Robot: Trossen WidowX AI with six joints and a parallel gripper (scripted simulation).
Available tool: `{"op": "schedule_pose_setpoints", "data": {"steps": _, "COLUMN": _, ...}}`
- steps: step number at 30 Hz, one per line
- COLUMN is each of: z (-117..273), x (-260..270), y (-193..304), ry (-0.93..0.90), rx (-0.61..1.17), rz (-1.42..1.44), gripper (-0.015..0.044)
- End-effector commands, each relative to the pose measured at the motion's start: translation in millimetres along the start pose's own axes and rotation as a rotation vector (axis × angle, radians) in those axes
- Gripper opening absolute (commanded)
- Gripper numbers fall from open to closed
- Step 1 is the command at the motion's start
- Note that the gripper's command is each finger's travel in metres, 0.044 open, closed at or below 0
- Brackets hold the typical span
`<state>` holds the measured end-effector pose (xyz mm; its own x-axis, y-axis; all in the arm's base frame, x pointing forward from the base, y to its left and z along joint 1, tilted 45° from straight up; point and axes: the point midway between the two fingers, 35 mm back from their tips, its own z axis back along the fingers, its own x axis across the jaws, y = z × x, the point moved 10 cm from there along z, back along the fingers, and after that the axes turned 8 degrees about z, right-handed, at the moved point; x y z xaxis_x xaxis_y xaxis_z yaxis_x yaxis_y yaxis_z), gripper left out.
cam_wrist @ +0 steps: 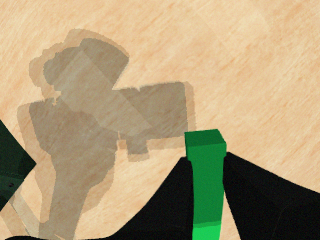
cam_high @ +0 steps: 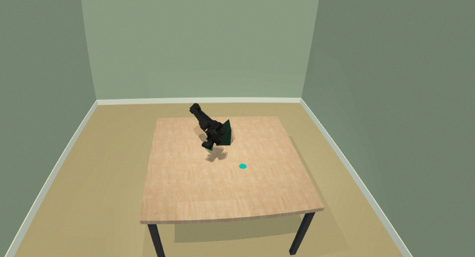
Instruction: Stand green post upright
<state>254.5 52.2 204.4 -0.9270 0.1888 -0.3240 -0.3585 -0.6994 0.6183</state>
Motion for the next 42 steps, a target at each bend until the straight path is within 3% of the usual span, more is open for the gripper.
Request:
{"op": "schedule_pose_setpoints", "data": {"steps": 1, "z": 4.2, "x": -4.0, "y": -10.7, "ry": 0.002, "rx": -0.011, "rz": 0.006, "gripper": 0.0023}}
{"op": "schedule_pose_setpoints", "data": {"steps": 42, "z": 22.4, "x": -4.1, "y": -135.4, "ry": 0.008, "rx": -0.039, "rz": 0.136, "gripper": 0.0023}}
